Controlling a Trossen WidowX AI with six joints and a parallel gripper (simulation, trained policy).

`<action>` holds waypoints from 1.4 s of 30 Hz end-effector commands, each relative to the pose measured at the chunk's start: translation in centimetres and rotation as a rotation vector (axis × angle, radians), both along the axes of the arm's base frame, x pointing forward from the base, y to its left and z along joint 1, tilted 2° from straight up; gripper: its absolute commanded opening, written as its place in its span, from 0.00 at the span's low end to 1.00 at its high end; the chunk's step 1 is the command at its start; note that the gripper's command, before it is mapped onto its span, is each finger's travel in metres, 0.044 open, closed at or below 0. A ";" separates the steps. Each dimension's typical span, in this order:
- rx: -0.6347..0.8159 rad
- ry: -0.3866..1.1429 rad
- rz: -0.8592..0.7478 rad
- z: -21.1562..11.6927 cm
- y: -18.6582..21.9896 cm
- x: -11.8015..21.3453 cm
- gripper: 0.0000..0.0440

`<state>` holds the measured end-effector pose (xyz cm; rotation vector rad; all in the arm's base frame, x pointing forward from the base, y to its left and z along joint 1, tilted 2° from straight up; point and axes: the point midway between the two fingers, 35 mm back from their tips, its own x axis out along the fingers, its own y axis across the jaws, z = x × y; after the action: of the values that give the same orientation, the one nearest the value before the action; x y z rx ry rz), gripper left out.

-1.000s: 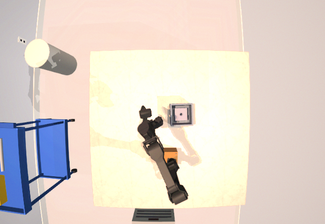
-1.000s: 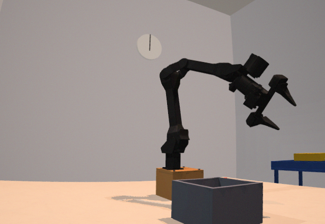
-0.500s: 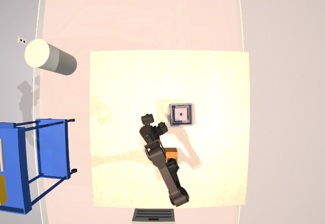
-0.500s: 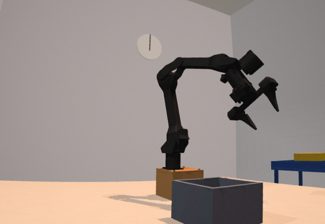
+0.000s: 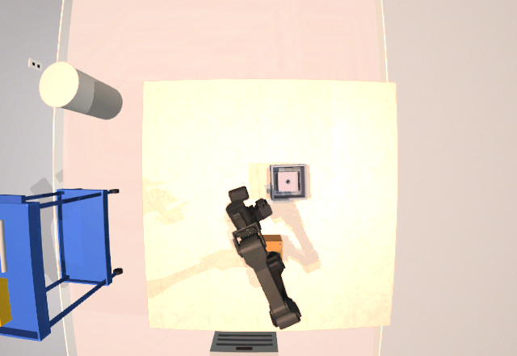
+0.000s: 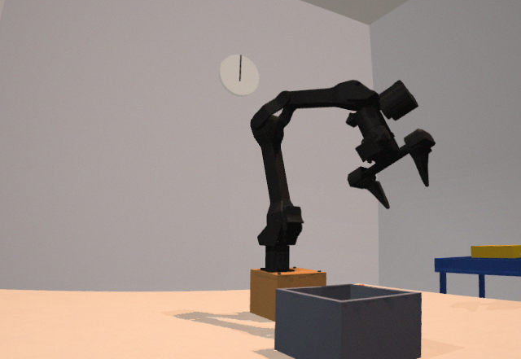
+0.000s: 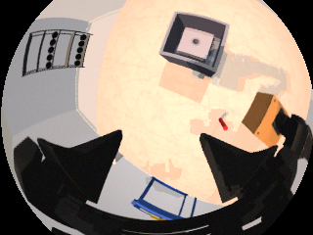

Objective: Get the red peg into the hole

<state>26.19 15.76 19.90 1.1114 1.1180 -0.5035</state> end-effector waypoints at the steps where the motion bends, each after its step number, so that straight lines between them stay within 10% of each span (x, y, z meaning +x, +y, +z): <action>1: -0.015 0.029 0.011 -0.2 -0.4 -0.5 1.00; 42: -0.286 0.513 -0.075 -16.1 -2.7 -8.8 1.00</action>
<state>17.72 12.97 5.00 0.8014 1.3907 -1.0022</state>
